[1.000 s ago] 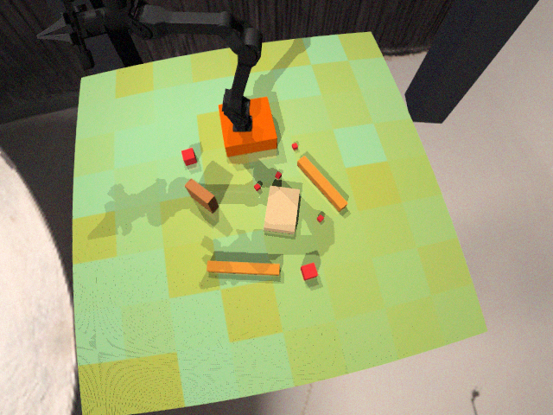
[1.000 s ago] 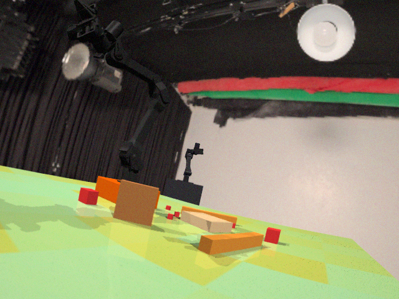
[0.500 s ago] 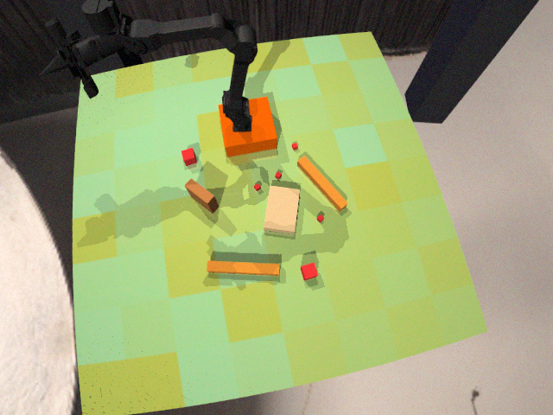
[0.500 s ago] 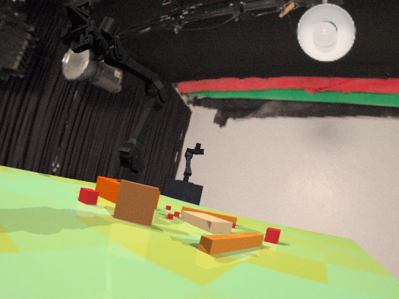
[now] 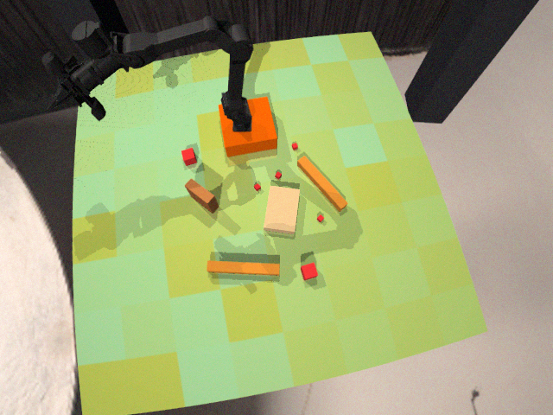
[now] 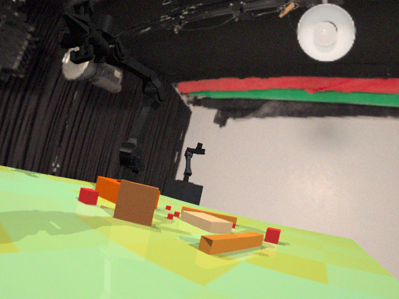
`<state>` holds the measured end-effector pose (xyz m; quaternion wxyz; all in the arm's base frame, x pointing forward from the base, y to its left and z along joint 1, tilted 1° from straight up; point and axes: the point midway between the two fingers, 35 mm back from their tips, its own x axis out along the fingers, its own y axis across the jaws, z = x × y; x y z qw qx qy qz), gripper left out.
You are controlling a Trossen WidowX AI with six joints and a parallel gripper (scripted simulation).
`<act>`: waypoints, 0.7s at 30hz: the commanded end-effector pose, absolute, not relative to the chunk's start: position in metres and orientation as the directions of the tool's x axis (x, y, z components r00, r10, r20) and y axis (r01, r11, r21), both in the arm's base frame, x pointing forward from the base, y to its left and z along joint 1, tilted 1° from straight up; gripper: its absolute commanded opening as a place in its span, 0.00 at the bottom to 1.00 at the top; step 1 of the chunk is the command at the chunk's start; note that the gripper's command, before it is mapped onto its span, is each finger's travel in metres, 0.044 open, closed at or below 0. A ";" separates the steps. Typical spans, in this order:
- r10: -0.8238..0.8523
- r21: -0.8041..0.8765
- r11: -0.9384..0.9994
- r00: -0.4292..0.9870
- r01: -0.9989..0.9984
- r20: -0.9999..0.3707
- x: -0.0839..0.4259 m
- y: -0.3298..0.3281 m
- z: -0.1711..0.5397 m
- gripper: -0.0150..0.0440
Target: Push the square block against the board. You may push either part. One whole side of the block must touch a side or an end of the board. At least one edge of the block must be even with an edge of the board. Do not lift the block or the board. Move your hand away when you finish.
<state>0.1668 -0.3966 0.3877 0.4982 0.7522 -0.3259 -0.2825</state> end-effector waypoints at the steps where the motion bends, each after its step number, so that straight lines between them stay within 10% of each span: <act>1: -0.752 0.940 -0.312 0.640 -0.134 -0.159 0.180 -0.395 0.370 0.25; 21: -0.592 0.889 -0.311 0.664 0.336 -0.458 0.246 -0.364 0.288 0.25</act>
